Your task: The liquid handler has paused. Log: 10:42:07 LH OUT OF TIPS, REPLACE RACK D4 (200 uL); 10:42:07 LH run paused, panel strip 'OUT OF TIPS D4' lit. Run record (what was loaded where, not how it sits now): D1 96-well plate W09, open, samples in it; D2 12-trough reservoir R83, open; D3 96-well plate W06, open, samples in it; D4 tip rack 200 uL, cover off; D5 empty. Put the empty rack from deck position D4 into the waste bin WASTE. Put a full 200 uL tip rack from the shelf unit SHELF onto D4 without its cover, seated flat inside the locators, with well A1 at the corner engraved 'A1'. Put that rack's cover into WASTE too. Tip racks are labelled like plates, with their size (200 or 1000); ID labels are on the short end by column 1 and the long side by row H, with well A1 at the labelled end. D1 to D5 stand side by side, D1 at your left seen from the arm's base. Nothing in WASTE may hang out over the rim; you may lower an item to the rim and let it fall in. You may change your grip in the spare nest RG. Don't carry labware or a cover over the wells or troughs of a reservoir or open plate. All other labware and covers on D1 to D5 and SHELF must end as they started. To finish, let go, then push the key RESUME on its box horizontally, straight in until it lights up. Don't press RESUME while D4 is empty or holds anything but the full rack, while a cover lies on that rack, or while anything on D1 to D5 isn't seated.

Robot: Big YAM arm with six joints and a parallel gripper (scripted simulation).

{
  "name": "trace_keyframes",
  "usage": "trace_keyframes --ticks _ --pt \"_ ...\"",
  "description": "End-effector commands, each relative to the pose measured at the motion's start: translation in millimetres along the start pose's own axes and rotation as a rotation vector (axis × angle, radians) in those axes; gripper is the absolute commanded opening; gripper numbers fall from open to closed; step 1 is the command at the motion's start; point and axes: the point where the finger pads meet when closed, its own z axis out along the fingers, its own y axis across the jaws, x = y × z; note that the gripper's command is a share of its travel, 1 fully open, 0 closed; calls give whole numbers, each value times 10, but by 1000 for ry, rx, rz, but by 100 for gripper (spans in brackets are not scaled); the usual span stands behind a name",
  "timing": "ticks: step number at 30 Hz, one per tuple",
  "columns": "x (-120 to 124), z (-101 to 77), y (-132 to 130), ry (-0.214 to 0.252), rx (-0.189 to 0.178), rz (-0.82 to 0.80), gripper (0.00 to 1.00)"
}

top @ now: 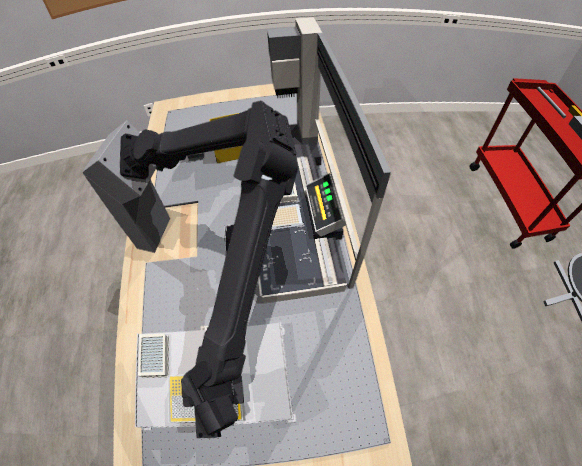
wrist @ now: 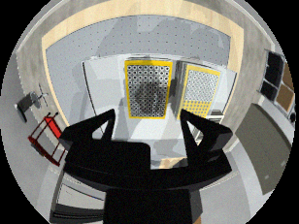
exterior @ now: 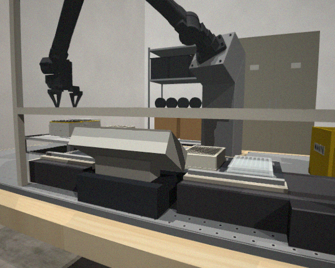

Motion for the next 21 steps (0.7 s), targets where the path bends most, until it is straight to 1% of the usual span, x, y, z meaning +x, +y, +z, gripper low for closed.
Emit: trace_keyframes --ticks 1,6,8,10,11,13,21 --pt "23 168 6 11 -2 12 100" --pt "-4 243 31 6 -4 7 100" --pt "-38 230 62 -3 -5 2 100" --pt "-38 230 62 -3 -5 2 100" --pt "-144 66 49 -36 -3 1 100" --pt "-45 308 59 -1 -6 1 100" --pt "-57 444 83 -2 -8 -3 100"
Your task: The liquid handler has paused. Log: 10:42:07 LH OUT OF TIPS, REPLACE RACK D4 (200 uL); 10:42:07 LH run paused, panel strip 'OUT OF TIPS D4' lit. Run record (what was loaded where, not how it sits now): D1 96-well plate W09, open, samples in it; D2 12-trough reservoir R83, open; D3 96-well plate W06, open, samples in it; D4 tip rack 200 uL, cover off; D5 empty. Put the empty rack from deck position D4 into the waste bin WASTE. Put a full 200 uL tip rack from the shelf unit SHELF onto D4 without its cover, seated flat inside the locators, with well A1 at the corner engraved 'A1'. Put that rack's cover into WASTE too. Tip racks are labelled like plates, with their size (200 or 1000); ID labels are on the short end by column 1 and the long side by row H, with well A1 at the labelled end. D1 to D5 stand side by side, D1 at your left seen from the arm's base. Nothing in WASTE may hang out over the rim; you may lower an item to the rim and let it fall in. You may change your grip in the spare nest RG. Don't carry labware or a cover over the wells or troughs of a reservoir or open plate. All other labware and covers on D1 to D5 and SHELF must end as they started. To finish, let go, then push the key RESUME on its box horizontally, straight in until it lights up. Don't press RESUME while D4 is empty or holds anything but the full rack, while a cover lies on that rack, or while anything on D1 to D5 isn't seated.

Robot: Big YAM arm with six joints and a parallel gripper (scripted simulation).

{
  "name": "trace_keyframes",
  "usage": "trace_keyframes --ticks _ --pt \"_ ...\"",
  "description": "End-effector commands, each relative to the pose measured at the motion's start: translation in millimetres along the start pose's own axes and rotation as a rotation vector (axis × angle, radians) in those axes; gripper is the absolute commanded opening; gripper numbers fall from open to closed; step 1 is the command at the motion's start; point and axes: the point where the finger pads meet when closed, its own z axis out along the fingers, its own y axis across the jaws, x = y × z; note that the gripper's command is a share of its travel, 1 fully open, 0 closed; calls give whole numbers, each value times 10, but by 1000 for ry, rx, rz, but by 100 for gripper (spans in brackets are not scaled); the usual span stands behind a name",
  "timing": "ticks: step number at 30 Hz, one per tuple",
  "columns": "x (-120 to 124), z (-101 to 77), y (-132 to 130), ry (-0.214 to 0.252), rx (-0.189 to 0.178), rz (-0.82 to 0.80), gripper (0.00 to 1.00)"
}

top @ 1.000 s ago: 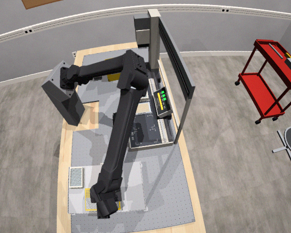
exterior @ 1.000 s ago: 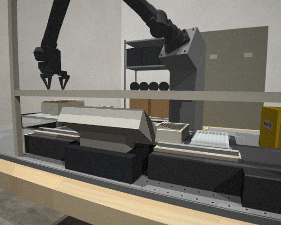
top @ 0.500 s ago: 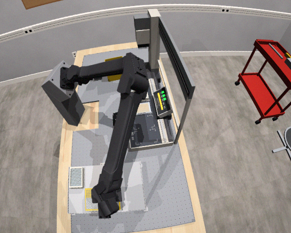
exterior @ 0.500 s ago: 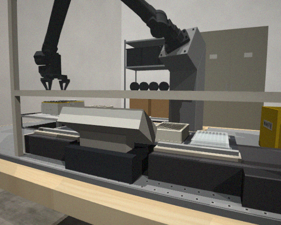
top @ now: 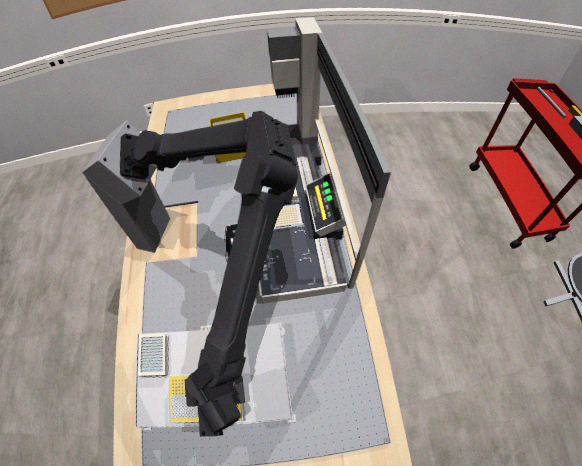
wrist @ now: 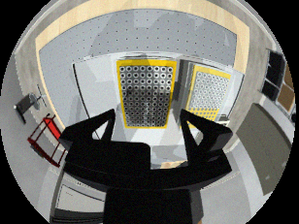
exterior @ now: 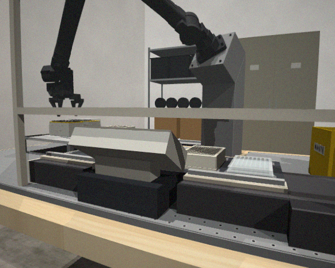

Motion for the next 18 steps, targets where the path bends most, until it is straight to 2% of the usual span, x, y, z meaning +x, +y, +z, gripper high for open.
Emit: trace_keyframes --ticks 1,6,7,9,10,18 --pt "-96 112 111 -10 -10 -9 100" --pt "-118 130 83 -16 -8 -5 100" --pt "-221 -70 205 -53 -15 -24 100" --pt "-106 177 163 -16 -13 -16 100" --pt "-92 231 110 -9 -10 -8 100" --pt "-88 366 109 -9 -10 -8 100"
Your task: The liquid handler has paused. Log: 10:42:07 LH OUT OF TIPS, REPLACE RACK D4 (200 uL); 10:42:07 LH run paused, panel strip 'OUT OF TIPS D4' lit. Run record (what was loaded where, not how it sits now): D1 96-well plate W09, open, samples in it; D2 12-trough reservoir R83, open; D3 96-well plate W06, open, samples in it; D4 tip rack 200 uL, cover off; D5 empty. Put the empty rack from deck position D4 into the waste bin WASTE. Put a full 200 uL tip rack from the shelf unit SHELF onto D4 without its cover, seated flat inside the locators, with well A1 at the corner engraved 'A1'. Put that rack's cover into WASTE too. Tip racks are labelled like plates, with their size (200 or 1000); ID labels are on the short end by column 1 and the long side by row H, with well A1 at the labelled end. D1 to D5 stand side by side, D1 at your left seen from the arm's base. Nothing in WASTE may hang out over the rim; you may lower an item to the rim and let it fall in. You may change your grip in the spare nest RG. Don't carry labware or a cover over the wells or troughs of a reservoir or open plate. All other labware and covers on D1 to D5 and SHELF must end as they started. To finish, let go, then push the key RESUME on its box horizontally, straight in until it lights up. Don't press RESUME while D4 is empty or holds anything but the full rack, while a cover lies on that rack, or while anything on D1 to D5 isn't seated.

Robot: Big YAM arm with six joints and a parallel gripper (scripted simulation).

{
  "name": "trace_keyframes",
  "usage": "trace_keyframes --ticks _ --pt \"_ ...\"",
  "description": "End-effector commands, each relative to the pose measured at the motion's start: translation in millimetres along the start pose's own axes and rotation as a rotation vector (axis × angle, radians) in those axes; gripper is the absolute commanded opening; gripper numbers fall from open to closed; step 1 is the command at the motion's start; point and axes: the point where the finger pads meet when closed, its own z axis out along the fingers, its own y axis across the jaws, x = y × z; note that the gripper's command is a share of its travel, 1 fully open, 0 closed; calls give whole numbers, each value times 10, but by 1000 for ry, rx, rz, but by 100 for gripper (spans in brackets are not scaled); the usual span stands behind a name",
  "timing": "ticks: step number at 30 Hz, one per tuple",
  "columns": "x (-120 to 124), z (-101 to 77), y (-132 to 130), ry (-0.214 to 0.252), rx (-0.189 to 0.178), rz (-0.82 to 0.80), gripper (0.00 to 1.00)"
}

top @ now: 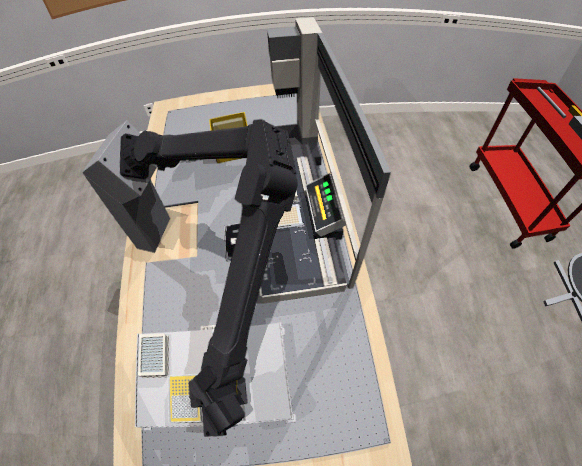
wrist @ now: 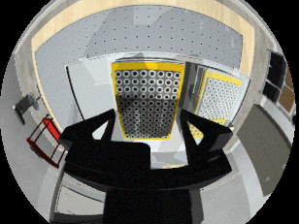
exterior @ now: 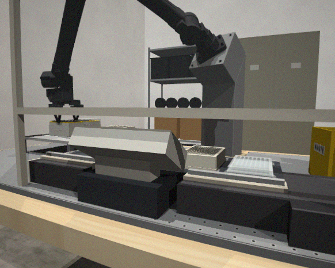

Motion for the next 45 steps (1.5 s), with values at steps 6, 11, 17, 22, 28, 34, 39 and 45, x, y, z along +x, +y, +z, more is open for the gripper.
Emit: trace_keyframes --ticks 6,11,17,22,28,34,39,45 --pt "-200 -46 152 -45 -13 -14 100" --pt "-73 255 87 -7 -9 -4 100" --pt "-70 357 86 -7 -9 -3 100" --pt "-104 364 44 -15 -6 2 100" --pt "-171 242 145 -35 -12 -9 100" --pt "-155 247 130 -32 -11 -6 100" --pt "-155 248 130 -32 -11 -6 100" --pt "-155 248 130 -32 -11 -6 100"
